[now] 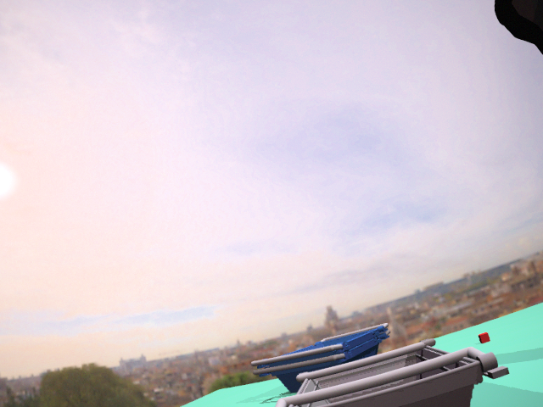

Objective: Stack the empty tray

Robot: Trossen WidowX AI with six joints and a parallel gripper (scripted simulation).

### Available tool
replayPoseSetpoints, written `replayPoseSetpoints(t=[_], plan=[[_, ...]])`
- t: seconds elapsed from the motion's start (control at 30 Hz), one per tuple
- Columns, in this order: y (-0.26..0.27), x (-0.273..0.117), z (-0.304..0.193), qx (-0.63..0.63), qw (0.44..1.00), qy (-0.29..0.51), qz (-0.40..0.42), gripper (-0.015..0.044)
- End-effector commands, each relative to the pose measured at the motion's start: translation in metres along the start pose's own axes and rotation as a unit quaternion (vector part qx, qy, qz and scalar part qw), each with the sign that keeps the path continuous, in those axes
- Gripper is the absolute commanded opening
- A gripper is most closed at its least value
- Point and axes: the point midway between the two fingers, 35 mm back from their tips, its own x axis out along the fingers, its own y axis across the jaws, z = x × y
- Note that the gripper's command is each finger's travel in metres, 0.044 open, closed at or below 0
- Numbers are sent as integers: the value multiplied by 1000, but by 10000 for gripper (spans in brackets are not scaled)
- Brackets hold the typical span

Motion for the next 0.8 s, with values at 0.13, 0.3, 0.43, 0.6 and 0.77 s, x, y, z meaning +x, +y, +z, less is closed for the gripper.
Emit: replayPoseSetpoints(t=[0.13, 0.3, 0.43, 0.6, 0.77], plan=[[1, 33, 0, 4, 1000, -3, -4, 440], [1, 53, 0, 4, 1000, -3, -4, 440], [-1, 69, 1, 4, 1000, -3, -4, 440], [-3, 82, 2, 5, 1000, -3, -4, 440], [-3, 82, 2, 5, 1000, -3, -4, 440]])
